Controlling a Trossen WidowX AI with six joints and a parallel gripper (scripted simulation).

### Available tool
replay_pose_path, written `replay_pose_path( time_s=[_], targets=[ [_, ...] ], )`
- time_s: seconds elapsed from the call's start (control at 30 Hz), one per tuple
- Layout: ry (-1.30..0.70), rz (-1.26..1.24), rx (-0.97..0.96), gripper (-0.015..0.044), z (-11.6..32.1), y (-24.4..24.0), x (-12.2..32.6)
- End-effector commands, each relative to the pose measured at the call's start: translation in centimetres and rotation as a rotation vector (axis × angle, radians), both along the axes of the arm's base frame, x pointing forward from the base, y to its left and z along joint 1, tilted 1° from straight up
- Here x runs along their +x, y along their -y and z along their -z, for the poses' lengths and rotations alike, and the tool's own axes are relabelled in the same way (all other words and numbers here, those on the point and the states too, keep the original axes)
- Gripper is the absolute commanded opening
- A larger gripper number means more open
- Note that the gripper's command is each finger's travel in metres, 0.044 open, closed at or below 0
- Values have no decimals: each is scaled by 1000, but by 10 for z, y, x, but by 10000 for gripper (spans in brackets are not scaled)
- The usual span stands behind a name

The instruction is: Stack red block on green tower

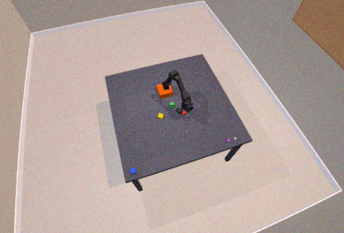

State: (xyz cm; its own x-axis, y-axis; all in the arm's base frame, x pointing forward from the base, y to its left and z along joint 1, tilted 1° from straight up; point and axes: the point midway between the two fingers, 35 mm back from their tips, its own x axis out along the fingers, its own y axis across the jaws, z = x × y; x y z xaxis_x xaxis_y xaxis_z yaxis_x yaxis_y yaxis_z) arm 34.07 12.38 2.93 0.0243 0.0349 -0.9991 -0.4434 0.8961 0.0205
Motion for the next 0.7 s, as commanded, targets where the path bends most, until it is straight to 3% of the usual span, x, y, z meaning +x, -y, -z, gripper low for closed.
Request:
replay_pose_path(
  time_s=[0.0,0.67],
  targets=[
    [-7,-4,-9,440,12,1,-1],
    [-7,-4,-9,440,37,0,1]
  ],
)
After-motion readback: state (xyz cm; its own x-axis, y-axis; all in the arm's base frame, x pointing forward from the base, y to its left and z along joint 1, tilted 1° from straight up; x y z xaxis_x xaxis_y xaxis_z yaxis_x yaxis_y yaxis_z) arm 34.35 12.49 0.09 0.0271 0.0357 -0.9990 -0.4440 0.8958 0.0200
